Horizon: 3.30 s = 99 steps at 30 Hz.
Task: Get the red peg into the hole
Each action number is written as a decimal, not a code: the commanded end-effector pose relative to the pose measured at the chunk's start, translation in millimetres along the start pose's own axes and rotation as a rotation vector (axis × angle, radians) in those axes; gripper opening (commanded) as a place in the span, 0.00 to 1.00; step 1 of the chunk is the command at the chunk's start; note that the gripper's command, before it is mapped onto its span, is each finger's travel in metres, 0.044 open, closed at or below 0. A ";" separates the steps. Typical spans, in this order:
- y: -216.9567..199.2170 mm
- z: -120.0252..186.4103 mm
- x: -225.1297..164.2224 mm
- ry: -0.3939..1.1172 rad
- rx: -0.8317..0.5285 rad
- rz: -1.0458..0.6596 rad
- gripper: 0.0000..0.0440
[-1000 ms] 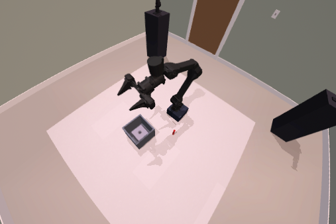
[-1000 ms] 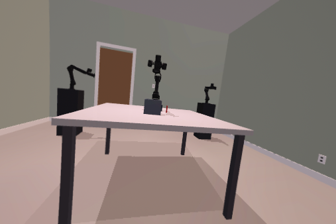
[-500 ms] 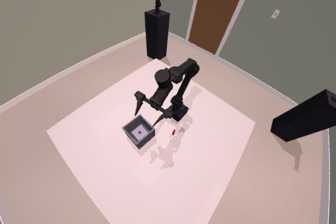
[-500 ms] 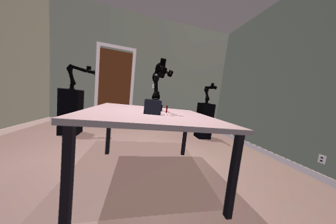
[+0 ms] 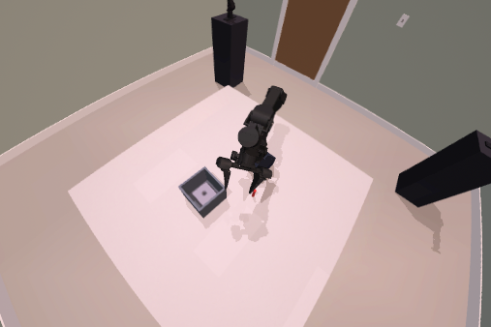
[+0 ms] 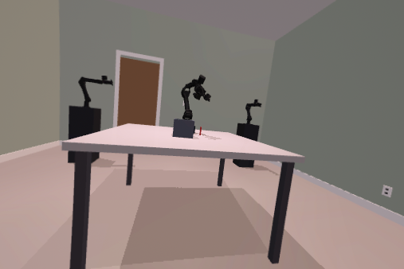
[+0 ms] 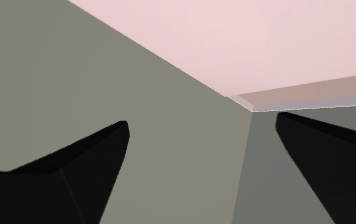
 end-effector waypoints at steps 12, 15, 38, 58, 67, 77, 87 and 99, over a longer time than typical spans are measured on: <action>-45.9 -29.3 39.5 -0.297 -0.256 0.287 0.97; -53.2 -33.5 47.3 -0.354 -0.304 0.340 0.98; -83.6 -70.5 115.7 -0.719 -0.588 0.664 1.00; -91.2 -107.2 172.9 -0.846 -0.644 0.826 0.98; -94.0 -122.0 195.4 -0.861 -0.626 0.839 0.90; -99.5 -141.0 205.7 -0.835 -0.632 0.867 0.37; -103.0 -151.2 201.7 -0.779 -0.644 0.907 0.00; -97.5 -141.8 173.6 -0.688 -0.596 0.882 0.00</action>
Point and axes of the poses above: the point midway between the two fingers, 35 mm back from their tips, its own z axis back along the fingers, its own y axis across the jaws, x = y × z, the point moved 9 cm from there along z, back along the fingers, and after that the axes turned 14 degrees about -z, right-handed, at the moved point
